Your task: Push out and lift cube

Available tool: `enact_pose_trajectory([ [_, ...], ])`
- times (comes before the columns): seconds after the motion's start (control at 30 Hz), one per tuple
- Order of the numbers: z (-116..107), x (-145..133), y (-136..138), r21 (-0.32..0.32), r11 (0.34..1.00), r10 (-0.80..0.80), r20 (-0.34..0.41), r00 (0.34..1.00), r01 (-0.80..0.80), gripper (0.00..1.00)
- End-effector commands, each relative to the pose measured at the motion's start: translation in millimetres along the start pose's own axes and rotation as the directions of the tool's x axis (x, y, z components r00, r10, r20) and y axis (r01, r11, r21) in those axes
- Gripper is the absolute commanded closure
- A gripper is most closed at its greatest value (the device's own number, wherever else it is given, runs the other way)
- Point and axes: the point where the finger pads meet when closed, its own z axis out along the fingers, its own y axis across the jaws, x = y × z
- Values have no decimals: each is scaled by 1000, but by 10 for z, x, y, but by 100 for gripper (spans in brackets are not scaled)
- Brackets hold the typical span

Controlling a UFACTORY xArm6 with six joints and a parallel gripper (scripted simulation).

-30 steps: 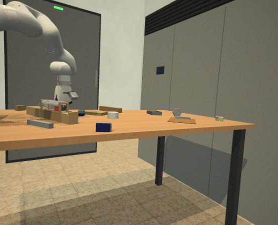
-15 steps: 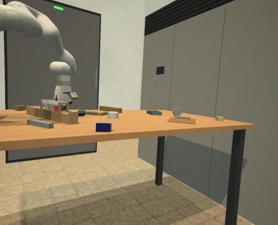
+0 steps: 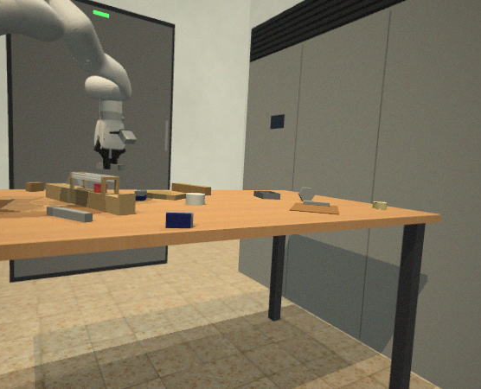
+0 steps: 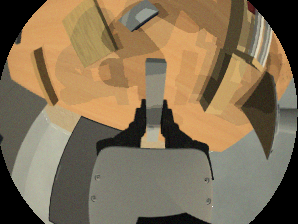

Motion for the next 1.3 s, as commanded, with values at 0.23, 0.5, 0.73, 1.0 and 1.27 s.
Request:
enact_pose_trajectory([
  [0.23, -188, 9, -3, 1, 1000, 1, -1, 1000, -1, 100],
  [0.5, -196, 14, 53, 2, 1000, 6, -2, 1000, -6, 100],
  [0.73, -228, 96, 954, 4, 997, 74, -4, 997, -74, 100],
  [1.0, -172, 155, 1703, 0, 994, 110, -1, 994, -110, 100],
  [1.27, 123, 161, 1716, 1, 994, 111, -1, 994, -111, 100],
])
